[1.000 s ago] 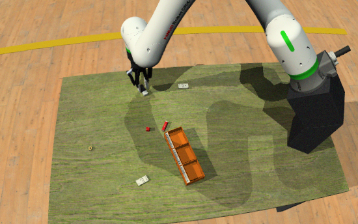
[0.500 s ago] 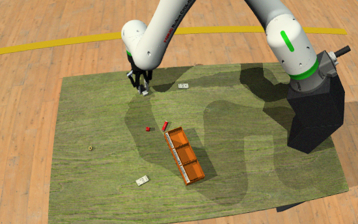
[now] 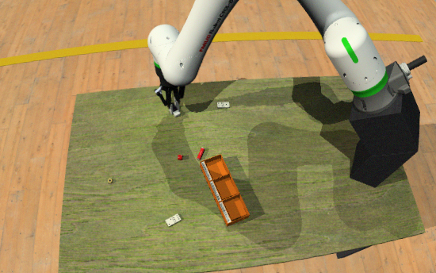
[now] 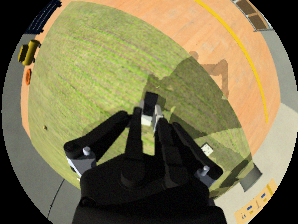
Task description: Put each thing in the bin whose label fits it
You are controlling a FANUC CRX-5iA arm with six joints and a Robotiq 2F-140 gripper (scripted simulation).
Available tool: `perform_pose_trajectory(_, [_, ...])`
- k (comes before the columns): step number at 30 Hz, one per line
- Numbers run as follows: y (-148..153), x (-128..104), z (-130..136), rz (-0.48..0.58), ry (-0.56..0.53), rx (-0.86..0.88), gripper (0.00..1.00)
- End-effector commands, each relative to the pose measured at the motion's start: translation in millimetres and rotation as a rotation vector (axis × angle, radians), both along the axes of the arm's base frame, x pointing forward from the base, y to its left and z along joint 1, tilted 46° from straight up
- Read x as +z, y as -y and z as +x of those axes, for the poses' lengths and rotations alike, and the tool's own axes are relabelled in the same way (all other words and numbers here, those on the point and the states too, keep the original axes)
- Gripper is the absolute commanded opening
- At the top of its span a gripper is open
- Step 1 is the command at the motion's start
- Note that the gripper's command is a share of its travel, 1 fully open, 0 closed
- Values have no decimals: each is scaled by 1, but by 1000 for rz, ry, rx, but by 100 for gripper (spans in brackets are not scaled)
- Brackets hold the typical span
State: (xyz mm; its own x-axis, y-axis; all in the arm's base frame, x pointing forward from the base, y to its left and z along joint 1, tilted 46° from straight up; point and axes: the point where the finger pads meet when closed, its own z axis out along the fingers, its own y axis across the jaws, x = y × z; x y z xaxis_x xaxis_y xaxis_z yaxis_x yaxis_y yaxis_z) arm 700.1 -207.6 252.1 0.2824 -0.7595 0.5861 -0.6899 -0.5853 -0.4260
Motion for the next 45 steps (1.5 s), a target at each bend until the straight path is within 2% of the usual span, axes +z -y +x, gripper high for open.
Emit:
perform_pose_trajectory(1, [0, 0, 0, 0, 0, 0, 20])
perform_pose_trajectory(27, [0, 0, 0, 0, 0, 0, 20])
perform_pose_trajectory(45, [-15, 37, -35, 0, 0, 0, 20])
